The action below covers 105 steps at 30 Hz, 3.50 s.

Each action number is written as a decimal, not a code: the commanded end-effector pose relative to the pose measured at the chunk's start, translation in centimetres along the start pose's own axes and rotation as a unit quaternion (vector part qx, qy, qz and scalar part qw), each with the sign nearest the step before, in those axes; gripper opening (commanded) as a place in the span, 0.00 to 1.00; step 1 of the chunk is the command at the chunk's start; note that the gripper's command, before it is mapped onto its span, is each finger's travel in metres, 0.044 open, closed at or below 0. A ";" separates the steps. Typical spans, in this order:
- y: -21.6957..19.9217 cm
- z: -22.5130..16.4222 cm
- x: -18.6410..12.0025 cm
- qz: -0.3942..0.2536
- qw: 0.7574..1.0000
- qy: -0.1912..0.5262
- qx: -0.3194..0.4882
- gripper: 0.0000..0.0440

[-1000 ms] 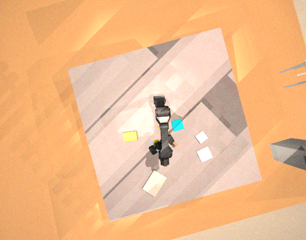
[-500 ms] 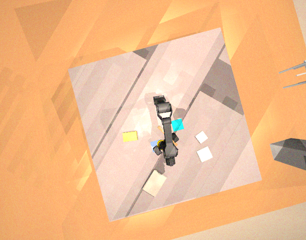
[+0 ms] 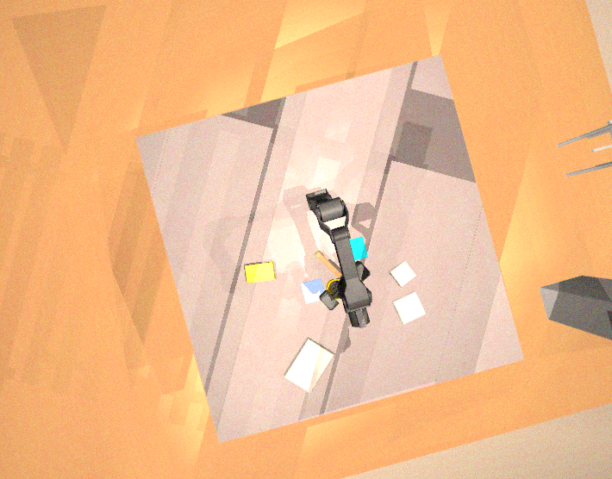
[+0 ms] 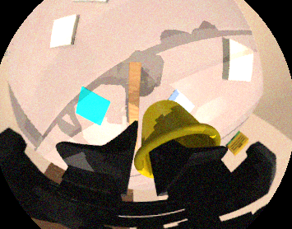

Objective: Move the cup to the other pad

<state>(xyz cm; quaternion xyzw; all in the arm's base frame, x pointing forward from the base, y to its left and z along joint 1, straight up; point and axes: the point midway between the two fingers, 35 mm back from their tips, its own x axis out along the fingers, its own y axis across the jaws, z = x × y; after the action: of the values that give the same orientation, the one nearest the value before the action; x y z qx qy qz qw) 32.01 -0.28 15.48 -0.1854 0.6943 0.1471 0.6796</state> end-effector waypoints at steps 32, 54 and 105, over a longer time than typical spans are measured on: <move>10.3 2.5 -1.4 -0.016 0.998 -0.058 -0.036 0.00; 13.6 0.5 2.4 -0.016 0.998 -0.053 -0.013 0.00; 15.5 -2.7 6.4 0.023 0.991 -0.116 0.059 0.44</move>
<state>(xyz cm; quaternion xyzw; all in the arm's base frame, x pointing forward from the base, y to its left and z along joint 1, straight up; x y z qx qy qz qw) 22.91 12.06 8.25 -0.1190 0.6234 0.1396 0.7601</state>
